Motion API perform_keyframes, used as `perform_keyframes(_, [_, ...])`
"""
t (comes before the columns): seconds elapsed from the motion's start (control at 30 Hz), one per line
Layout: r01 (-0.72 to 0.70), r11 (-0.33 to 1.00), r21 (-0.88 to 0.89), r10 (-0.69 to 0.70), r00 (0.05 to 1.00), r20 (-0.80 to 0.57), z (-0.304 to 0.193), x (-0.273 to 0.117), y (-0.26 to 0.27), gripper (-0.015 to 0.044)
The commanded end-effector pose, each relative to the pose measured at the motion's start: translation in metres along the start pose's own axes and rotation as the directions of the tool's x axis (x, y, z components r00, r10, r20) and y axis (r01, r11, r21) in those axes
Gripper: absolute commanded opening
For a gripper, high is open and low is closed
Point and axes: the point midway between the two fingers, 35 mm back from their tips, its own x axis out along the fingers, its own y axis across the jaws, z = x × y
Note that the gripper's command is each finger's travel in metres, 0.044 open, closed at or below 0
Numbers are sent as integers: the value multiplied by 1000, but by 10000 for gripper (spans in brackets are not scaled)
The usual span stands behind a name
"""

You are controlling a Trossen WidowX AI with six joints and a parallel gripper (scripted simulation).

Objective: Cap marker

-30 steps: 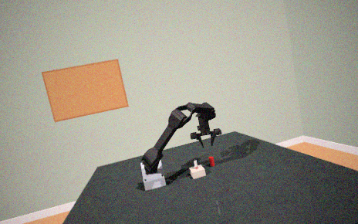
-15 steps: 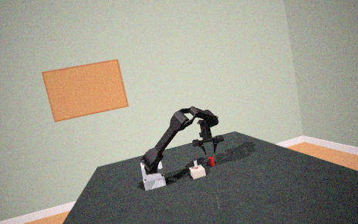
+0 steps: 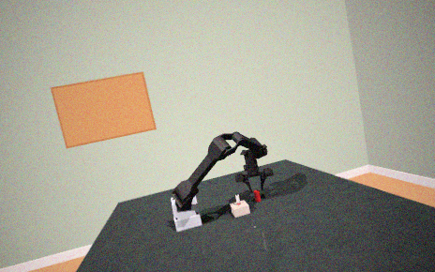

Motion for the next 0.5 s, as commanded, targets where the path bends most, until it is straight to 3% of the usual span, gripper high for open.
perform_keyframes(0.0, [-3,1000,-11,3,1000,-10,0,9,2,244])
perform_keyframes(0.47, [-3,1000,-11,3,1000,-12,-1,31,3,244])
